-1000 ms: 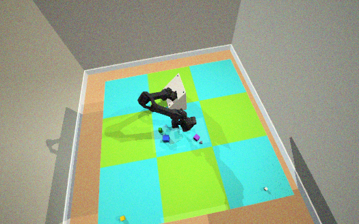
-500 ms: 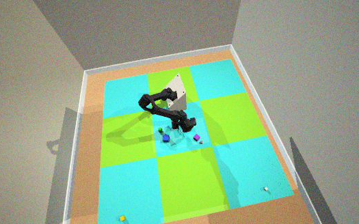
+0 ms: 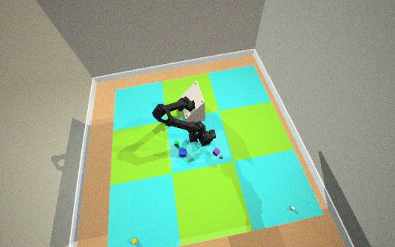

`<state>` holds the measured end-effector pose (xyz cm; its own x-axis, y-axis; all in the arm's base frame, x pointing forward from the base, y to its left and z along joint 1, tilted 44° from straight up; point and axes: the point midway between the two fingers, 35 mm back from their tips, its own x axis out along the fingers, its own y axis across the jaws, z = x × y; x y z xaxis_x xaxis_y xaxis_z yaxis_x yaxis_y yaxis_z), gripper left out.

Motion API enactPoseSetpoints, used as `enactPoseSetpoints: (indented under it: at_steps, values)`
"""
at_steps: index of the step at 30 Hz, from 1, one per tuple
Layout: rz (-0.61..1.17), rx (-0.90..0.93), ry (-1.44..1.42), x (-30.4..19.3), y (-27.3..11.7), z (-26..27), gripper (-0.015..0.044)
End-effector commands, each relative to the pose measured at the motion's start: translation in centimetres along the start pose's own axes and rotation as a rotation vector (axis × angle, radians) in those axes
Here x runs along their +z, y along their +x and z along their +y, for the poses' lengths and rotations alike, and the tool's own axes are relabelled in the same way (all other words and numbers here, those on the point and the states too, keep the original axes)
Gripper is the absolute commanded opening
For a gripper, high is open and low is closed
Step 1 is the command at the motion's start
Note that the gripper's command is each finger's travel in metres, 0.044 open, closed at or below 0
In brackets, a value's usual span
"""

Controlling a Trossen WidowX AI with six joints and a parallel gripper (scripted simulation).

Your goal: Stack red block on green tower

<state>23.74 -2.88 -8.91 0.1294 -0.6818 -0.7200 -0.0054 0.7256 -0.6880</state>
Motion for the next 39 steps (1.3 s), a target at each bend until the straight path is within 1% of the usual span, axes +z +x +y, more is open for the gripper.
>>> enactPoseSetpoints:
  at_steps: [1,8,16,18,39]
  values:
    - [-0.002,-0.003,-0.005,0.0,0.0,0.0,0.0282]
    - [-0.002,-0.003,-0.005,0.0,0.0,0.0,0.0099]
    - [-0.002,-0.003,-0.005,0.0,0.0,0.0,0.0045]
    - [-0.002,-0.003,-0.005,0.0,-0.2,0.0,0.0]
    - [-0.002,0.002,-0.005,0.1,-8.9,0.1,0.0]
